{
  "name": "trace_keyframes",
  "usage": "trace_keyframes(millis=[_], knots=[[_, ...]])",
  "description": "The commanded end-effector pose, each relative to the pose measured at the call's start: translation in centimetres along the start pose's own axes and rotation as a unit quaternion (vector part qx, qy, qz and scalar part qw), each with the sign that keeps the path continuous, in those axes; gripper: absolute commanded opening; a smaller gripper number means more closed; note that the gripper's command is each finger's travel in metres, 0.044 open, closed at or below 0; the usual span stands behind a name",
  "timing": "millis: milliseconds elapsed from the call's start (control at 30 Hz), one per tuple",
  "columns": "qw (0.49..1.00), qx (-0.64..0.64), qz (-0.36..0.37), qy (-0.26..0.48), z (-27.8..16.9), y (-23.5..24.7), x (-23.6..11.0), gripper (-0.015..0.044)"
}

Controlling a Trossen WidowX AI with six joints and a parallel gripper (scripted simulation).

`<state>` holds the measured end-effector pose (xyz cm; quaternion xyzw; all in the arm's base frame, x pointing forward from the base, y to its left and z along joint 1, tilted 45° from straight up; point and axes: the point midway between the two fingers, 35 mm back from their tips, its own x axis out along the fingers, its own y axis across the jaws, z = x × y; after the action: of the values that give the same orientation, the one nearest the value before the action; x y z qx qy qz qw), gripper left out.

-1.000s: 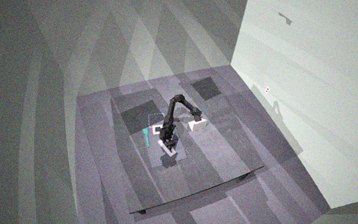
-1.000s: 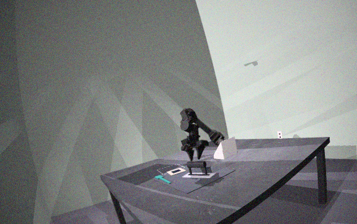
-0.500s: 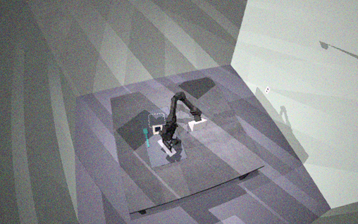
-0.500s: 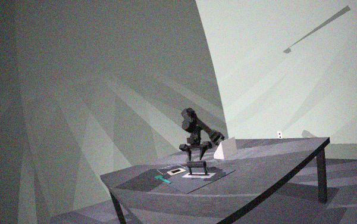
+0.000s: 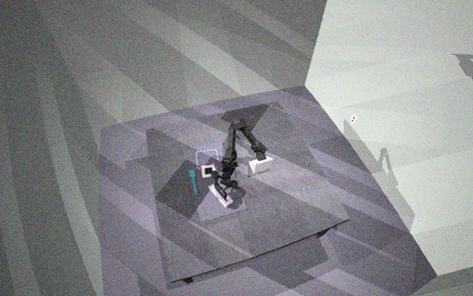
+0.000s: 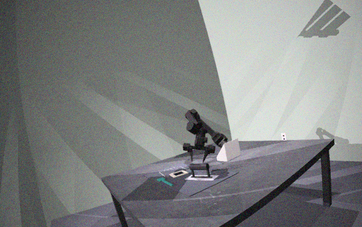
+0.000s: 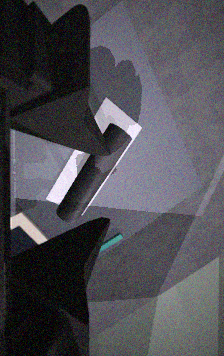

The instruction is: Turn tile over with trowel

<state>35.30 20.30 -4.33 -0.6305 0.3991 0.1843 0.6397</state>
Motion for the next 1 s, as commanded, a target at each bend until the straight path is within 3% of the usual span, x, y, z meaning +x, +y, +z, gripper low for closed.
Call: trace_keyframes(millis=[0, 367, 767, 967], knots=[[0.997, -0.076, -0.014, -0.007, -0.8, 0.3, 0.2, 0.03], [0.964, -0.258, -0.057, -0.022, -2.4, 0.6, 0.1, 0.03], [0.889, -0.444, -0.109, -0.014, -4.6, 0.8, -0.5, 0.03], [0.877, -0.466, -0.115, -0.011, -4.9, 0.8, -0.6, 0.03]])
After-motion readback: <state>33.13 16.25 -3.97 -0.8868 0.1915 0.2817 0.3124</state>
